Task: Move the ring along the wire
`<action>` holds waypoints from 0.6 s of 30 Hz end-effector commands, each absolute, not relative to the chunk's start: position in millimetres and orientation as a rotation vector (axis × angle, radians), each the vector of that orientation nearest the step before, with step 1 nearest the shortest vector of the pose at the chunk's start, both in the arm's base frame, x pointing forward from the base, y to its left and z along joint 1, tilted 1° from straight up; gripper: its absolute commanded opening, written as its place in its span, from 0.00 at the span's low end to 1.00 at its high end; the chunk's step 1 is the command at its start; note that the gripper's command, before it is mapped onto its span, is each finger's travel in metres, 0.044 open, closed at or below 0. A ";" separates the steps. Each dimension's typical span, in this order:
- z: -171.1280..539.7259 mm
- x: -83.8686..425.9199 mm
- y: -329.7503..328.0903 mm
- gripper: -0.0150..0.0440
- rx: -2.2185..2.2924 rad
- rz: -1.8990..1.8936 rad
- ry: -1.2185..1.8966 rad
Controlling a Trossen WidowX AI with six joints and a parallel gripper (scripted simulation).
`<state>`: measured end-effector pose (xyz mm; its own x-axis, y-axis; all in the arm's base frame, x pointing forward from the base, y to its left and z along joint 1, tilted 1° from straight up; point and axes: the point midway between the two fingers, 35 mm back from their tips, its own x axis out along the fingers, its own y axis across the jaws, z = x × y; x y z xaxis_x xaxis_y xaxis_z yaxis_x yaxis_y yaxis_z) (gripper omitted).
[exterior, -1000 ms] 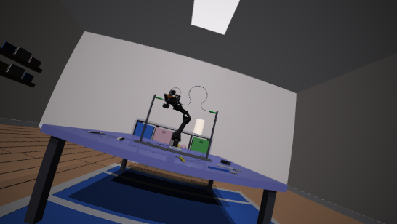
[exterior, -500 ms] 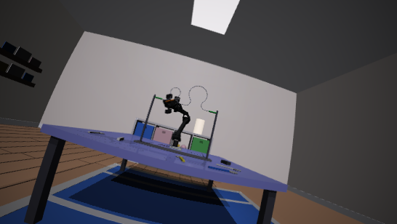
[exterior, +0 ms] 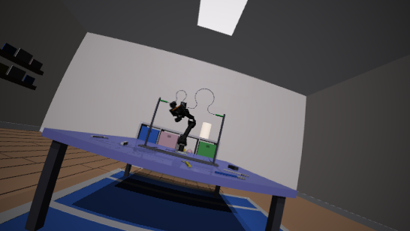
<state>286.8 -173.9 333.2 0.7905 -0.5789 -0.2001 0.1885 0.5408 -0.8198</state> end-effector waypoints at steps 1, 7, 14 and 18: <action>319.1 287.3 -164.1 0.00 -0.789 -0.454 0.501; 304.5 289.5 -148.1 0.00 -0.642 -0.419 0.511; 291.1 292.3 -127.4 0.00 -0.475 -0.378 0.518; 285.3 294.0 -115.2 0.00 -0.385 -0.355 0.521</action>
